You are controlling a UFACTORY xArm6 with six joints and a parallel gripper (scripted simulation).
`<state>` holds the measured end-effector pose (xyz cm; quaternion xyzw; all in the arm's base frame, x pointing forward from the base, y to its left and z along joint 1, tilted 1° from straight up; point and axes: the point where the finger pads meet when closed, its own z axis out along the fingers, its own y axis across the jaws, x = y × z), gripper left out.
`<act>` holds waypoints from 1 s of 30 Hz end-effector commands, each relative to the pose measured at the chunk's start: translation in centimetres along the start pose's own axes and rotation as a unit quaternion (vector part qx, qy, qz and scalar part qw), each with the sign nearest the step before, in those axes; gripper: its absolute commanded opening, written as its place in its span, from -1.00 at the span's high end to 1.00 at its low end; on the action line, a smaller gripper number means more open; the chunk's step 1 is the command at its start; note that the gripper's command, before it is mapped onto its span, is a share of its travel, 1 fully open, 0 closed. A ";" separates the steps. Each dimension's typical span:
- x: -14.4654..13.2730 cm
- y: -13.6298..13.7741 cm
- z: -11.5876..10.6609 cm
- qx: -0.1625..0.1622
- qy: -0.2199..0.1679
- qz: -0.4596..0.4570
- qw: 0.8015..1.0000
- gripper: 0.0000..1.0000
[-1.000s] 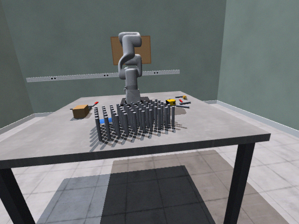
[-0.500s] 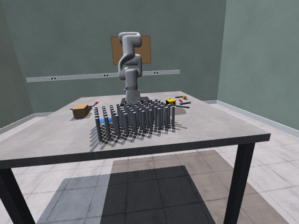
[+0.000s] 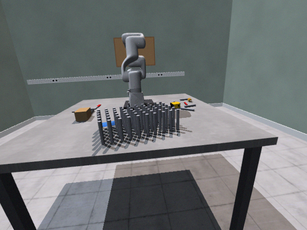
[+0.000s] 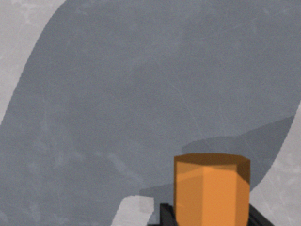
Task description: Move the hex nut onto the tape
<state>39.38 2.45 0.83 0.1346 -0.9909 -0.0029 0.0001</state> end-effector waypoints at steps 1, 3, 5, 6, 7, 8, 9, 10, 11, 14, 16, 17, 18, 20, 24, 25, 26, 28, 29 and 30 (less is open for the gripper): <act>-0.1 0.0 -0.1 0.000 -0.002 0.000 1.000 1.00; 0.0 0.0 -0.1 0.000 -0.002 0.000 1.000 1.00; 0.1 -0.1 -0.1 0.000 -0.002 0.000 1.000 1.00; 0.1 -0.1 -0.1 0.000 -0.002 0.000 1.000 1.00; 0.2 -0.1 -0.1 0.000 -0.002 0.000 1.000 1.00; 0.3 -0.1 -0.1 0.000 -0.002 0.000 1.000 1.00; 0.3 -0.1 -0.1 0.000 -0.002 0.000 1.000 1.00; 0.4 -0.1 -0.1 0.000 -0.002 0.000 1.000 1.00; 0.5 -0.1 -0.1 0.000 -0.002 0.000 1.000 1.00; 0.8 -0.1 -0.1 0.000 -0.002 0.000 1.000 1.00; 0.8 -0.1 -0.1 0.000 -0.002 0.000 1.000 1.00; 0.9 -0.1 -0.1 0.000 -0.002 0.000 1.000 1.00; 1.0 -0.1 -0.1 0.000 -0.002 0.000 1.000 1.00; 1.3 -0.1 -0.1 0.000 -0.002 0.000 1.000 1.00; 1.9 -0.2 -0.1 0.000 -0.002 0.000 1.000 1.00; 2.0 -0.2 -0.1 0.000 -0.002 0.000 1.000 1.00; 2.2 -0.2 -0.1 0.000 -0.002 0.000 1.000 1.00; 2.6 -0.2 -0.1 0.000 -0.002 0.000 1.000 1.00; 2.8 -0.3 -0.1 0.000 -0.002 0.000 1.000 1.00; 2.9 -0.3 -0.1 0.000 -0.002 0.000 1.000 1.00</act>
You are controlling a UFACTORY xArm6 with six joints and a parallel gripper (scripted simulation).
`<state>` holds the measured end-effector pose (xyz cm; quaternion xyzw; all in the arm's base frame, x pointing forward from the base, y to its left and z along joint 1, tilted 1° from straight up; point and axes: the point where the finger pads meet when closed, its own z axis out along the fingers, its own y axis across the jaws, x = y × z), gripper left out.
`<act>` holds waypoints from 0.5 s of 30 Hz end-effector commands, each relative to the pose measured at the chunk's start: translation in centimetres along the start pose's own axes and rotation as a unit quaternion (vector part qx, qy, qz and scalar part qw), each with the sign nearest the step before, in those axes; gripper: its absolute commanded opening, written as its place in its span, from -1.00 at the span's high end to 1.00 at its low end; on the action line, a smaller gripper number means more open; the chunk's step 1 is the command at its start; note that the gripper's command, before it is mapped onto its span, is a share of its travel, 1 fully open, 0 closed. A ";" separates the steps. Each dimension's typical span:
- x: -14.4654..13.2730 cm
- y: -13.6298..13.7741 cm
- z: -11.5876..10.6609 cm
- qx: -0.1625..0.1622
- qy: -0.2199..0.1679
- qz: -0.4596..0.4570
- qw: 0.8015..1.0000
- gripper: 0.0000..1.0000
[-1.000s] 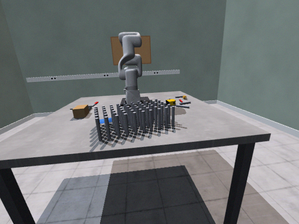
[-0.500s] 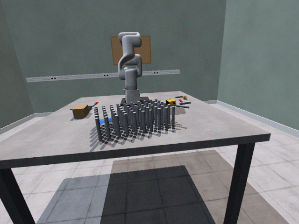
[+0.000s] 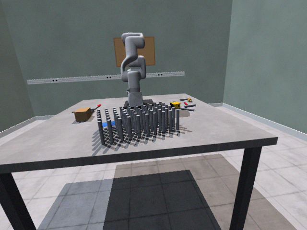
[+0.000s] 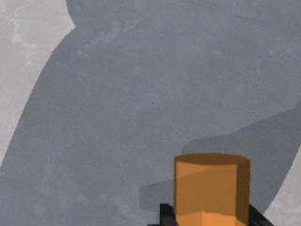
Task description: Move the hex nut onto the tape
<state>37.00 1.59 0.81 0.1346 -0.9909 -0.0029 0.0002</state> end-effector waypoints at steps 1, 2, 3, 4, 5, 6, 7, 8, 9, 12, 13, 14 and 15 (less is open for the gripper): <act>0.6 -0.1 -0.1 0.000 -0.002 0.000 1.000 1.00; 0.6 -0.1 -0.1 0.000 -0.002 0.000 1.000 1.00; 0.6 -0.1 -0.1 0.000 -0.002 0.000 1.000 1.00; 0.8 -0.1 -0.1 0.000 -0.002 0.000 1.000 1.00; 1.0 -0.1 -0.1 0.000 -0.002 0.000 1.000 1.00; 1.2 -0.1 -0.1 0.000 -0.002 0.000 1.000 1.00; 1.4 -0.2 -0.1 0.000 -0.002 0.000 1.000 1.00; 1.7 -0.2 -0.1 0.000 -0.002 0.000 1.000 1.00; 1.9 -0.2 -0.1 0.000 -0.002 0.000 1.000 1.00; 2.6 -0.2 -0.1 0.000 -0.002 0.000 1.000 1.00; 2.8 -0.3 -0.1 0.000 -0.002 0.000 1.000 1.00; 3.0 -0.3 -0.1 0.000 -0.002 0.000 1.000 1.00; 3.3 -0.3 -0.1 0.000 -0.002 0.000 1.000 1.00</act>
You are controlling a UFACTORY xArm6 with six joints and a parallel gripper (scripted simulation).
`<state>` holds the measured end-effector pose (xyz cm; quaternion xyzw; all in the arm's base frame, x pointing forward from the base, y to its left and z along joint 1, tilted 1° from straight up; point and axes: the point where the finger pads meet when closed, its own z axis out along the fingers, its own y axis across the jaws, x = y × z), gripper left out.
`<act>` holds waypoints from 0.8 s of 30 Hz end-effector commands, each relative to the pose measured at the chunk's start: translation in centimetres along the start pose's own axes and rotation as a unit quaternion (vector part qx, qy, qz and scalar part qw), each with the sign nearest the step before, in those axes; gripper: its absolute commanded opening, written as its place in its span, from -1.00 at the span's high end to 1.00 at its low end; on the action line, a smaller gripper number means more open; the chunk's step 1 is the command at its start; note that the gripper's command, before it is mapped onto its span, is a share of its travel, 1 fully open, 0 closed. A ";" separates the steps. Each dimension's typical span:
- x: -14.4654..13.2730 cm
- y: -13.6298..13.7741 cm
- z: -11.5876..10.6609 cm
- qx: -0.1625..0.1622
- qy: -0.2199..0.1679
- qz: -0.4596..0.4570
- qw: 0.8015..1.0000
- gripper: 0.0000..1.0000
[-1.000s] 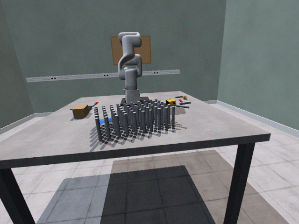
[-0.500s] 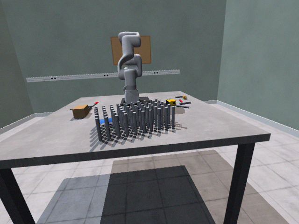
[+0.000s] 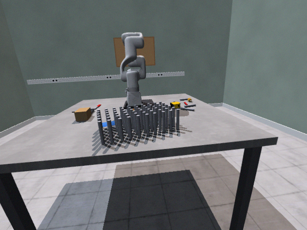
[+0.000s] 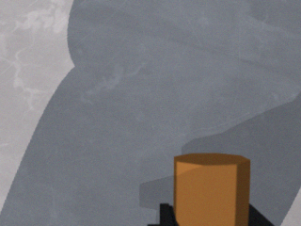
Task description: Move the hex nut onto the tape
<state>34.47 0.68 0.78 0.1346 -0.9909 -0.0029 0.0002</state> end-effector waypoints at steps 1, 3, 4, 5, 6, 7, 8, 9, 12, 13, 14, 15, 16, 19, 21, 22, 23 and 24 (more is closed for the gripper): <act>0.9 -0.1 -0.1 0.000 -0.002 0.000 1.000 1.00; 1.3 -0.2 -0.1 0.000 -0.002 0.000 1.000 1.00; 1.3 -0.2 -0.1 0.000 -0.002 0.000 1.000 1.00; 1.3 -0.2 -0.1 0.000 -0.002 0.000 1.000 1.00; 1.6 -0.2 -0.1 0.000 -0.002 0.000 1.000 1.00; 1.8 -0.2 -0.1 0.000 -0.002 0.000 1.000 1.00; 2.1 -0.2 -0.1 0.000 -0.002 0.000 1.000 1.00; 2.3 -0.2 -0.1 0.000 -0.002 0.000 1.000 1.00; 3.1 -0.3 -0.1 0.000 -0.002 0.000 1.000 1.00; 3.3 -0.3 -0.1 0.000 -0.002 0.000 1.000 1.00; 3.6 -0.3 -0.1 0.000 -0.002 0.000 1.000 1.00; 3.8 -0.4 -0.1 0.000 -0.002 0.000 1.000 1.00; 4.1 -0.4 -0.1 0.000 -0.002 0.000 1.000 1.00; 4.8 -0.4 -0.1 0.000 -0.002 0.000 1.000 1.00; 5.0 -0.4 -0.1 0.000 -0.002 0.000 1.000 1.00; 5.0 -0.4 -0.1 0.000 -0.002 0.000 1.000 1.00; 5.2 -0.5 -0.1 0.000 -0.002 0.000 1.000 1.00; 5.5 -0.5 -0.1 0.000 -0.002 0.000 1.000 1.00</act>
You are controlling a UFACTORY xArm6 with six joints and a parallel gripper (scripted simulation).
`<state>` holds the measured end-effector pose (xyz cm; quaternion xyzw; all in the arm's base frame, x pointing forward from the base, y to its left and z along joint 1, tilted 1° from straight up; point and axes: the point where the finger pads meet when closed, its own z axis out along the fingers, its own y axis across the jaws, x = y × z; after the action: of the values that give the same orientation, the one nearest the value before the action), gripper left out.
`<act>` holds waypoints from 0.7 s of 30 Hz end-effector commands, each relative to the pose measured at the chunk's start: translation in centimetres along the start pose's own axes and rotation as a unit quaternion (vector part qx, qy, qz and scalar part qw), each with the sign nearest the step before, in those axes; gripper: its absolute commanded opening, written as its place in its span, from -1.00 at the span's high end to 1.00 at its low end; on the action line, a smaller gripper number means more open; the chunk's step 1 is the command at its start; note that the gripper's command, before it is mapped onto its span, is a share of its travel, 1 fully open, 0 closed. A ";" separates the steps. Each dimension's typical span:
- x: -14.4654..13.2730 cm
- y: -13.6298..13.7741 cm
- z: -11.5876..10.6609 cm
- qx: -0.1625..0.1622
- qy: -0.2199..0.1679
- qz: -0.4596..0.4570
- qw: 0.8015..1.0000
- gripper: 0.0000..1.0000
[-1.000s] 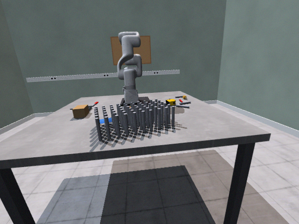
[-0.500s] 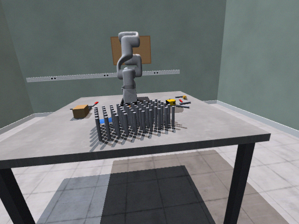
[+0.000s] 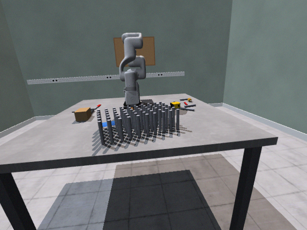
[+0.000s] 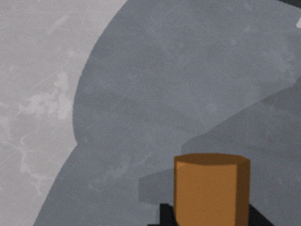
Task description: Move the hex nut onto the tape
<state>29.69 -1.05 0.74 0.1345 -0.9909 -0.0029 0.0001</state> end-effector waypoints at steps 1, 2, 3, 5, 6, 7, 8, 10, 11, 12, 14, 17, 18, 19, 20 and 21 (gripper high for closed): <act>0.6 -0.1 -0.1 0.000 -0.002 0.000 1.000 1.00; 0.8 -0.1 -0.1 0.000 -0.002 0.000 1.000 1.00; 1.1 -0.1 -0.1 0.000 -0.002 0.000 1.000 1.00; 1.5 -0.2 -0.1 0.000 -0.002 0.000 1.000 1.00; 1.7 -0.2 -0.1 0.000 -0.002 0.000 1.000 1.00; 1.9 -0.2 -0.1 0.000 -0.002 0.000 1.000 1.00; 2.1 -0.2 -0.1 0.000 -0.002 0.000 1.000 1.00; 2.4 -0.2 -0.1 0.000 -0.002 0.000 1.000 1.00; 2.6 -0.3 -0.1 0.000 -0.002 0.000 1.000 1.00; 2.8 -0.3 -0.1 0.000 -0.002 0.000 1.000 1.00; 2.9 -0.3 -0.1 0.000 -0.002 0.000 1.000 1.00; 3.2 -0.3 -0.1 0.000 -0.002 0.000 1.000 1.00; 3.3 -0.3 -0.1 0.000 -0.002 0.000 1.000 1.00; 3.5 -0.3 -0.1 0.000 -0.002 0.000 1.000 1.00; 3.6 -0.3 -0.1 0.000 -0.002 0.000 1.000 1.00; 3.7 -0.3 -0.1 0.000 -0.002 0.000 1.000 1.00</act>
<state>26.44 -2.23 0.74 0.1346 -0.9909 -0.0030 -0.0003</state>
